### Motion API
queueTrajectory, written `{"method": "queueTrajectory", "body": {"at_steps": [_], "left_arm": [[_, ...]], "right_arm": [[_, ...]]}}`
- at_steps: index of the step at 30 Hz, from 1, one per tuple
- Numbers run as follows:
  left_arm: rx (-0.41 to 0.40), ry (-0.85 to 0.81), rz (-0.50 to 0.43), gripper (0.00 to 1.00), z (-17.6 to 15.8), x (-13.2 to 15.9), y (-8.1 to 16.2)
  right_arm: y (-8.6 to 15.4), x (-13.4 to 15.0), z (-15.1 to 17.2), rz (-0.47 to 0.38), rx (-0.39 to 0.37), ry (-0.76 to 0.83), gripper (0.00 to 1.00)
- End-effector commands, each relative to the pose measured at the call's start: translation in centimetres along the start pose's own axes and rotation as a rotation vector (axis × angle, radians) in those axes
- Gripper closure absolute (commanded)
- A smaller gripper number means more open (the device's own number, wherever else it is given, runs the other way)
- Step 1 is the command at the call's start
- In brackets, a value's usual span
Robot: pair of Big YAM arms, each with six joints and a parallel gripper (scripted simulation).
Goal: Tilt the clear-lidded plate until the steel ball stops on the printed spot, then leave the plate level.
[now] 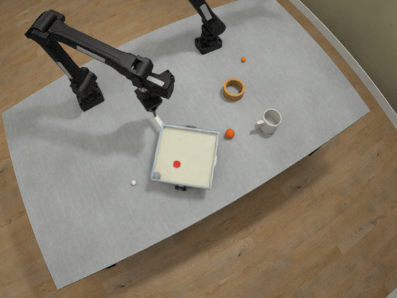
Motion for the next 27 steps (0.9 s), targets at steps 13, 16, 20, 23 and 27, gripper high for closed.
{"method": "queueTrajectory", "body": {"at_steps": [13, 16, 20, 23, 27], "left_arm": [[-0.019, -0.013, -0.036, 0.00, 0.9, -1.2, 0.5], [-0.019, -0.013, -0.036, 0.00, 0.9, -1.2, 0.5], [-0.019, -0.013, -0.036, 0.00, 0.9, -1.2, 0.5], [-0.019, -0.013, -0.036, 0.00, 0.9, -1.2, 0.5], [-0.019, -0.013, -0.036, 0.00, 0.9, -1.2, 0.5]], "right_arm": [[1.7, -3.2, -1.0, -0.043, 0.016, 0.002, 1.00], [1.8, -3.0, -1.0, -0.040, 0.013, 0.002, 1.00], [1.8, -2.8, -1.0, -0.037, 0.011, 0.002, 1.00], [1.6, 0.1, -0.9, -0.027, 0.004, 0.002, 1.00], [0.2, 0.4, -0.8, -0.015, 0.001, 0.002, 1.00]]}}
Point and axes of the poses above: on each arm, the point where the finger pads meet when closed, its own y axis back along the fingers, its own z axis across the jaws, x = y × z, the point moved 4 cm from there along y, back along the fingers, and after that the axes turned 14 degrees about -y, right-handed, at the moved point
